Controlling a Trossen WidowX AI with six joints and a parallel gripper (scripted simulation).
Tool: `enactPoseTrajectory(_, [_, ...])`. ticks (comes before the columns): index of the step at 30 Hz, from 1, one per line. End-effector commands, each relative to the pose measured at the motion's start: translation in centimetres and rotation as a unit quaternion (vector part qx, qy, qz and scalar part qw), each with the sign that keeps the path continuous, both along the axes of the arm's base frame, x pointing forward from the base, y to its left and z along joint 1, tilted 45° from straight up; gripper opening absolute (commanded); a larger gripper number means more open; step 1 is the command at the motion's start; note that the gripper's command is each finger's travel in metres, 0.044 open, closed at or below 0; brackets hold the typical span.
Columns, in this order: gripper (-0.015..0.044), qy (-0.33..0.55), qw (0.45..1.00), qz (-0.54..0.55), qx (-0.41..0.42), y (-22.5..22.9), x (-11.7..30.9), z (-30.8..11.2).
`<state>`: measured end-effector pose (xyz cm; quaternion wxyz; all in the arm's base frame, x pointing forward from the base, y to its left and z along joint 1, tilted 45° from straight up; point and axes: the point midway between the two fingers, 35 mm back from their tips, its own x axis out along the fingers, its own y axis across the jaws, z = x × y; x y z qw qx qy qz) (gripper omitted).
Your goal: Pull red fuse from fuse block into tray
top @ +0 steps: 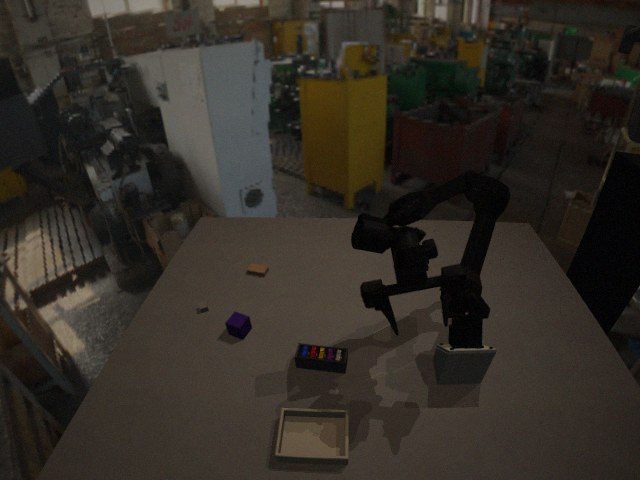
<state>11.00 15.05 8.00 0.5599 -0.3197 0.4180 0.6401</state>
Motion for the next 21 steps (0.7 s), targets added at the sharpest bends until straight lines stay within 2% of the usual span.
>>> enactPoseTrajectory(1, [0.0374,0.003,1.0,-0.007,-0.004,0.0,0.1,0.0])
enactPoseTrajectory(4, [0.0295,0.038,0.991,-0.113,-0.066,-0.5,1.6,-0.4])
enactPoseTrajectory(7, [0.0216,0.07,0.955,-0.251,-0.14,-1.3,3.6,-0.9])
enactPoseTrajectory(13, [0.0069,0.087,0.814,-0.518,-0.248,-2.9,7.5,-1.9])
enactPoseTrajectory(16, [0.0069,0.073,0.714,-0.638,-0.277,-3.7,9.5,-2.3])
enactPoseTrajectory(21, [0.0069,0.035,0.616,-0.729,-0.295,-4.7,11.9,-2.8])
